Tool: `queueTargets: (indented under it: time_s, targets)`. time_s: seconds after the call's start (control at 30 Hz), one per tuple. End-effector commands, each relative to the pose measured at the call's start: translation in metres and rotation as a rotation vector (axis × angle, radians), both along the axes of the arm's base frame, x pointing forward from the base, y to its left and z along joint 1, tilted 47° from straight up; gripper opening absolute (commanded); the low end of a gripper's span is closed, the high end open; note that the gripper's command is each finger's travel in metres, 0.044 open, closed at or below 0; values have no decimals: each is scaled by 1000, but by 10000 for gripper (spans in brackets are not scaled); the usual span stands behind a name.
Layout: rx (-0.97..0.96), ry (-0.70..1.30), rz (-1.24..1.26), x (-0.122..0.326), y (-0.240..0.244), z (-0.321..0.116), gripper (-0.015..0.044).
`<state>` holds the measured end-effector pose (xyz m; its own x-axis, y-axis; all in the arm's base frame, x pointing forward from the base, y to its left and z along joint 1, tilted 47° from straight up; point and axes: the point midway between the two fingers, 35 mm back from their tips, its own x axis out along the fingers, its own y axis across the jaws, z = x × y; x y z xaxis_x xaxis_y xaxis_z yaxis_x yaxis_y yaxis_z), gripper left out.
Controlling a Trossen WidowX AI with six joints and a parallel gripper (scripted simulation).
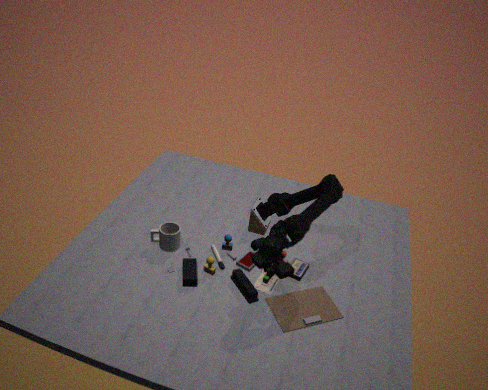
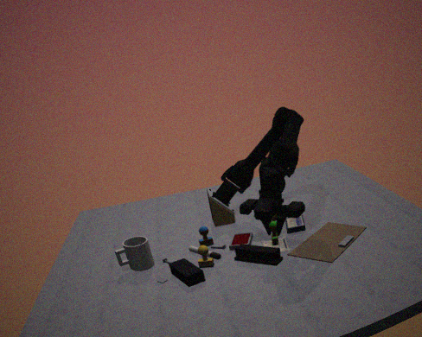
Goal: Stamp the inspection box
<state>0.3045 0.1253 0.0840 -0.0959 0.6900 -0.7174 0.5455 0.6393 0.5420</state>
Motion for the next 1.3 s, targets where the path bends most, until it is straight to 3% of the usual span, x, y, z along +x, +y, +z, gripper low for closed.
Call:
queueTargets:
  time_s: [0.0,1.27]
  targets:
    - [4,8,-1,-2,3,-3,0]
    - [4,7,0,-4,9,-8,0]
